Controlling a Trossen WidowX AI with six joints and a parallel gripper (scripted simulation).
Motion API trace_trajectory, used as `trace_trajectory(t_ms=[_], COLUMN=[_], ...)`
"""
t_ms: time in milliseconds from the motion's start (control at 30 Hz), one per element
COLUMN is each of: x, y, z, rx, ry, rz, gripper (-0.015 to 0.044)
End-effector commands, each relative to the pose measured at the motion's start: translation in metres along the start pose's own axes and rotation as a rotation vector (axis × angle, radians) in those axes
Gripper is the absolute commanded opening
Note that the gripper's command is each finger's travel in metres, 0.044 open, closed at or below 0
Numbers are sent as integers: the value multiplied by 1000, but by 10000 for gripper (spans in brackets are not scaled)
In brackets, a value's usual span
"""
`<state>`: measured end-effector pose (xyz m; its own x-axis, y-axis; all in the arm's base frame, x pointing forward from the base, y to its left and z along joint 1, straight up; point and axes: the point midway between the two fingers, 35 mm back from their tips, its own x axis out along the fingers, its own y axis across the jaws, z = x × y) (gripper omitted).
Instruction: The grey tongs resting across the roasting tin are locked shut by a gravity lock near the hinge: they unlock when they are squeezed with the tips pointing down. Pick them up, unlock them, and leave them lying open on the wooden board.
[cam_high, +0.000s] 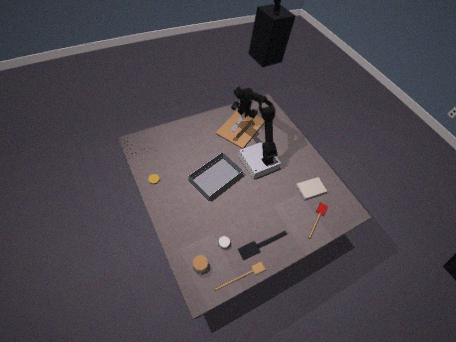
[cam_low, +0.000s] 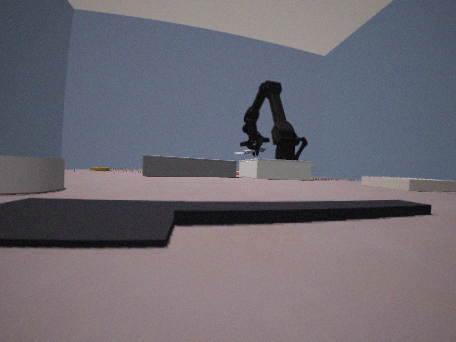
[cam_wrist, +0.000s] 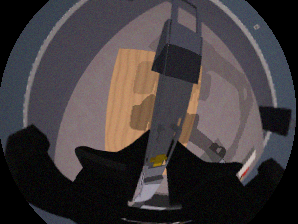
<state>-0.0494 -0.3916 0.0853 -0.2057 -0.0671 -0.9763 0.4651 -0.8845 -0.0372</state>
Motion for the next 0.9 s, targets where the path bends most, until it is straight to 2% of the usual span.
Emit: trace_trajectory(t_ms=[0, 133, 867], x=[2, 3, 20], y=[1, 1, 3], z=[1, 1, -2], rx=[21, 35, 35], ry=[134, 205, 205], rz=[39, 59, 60], gripper=[-150, -150, -150])
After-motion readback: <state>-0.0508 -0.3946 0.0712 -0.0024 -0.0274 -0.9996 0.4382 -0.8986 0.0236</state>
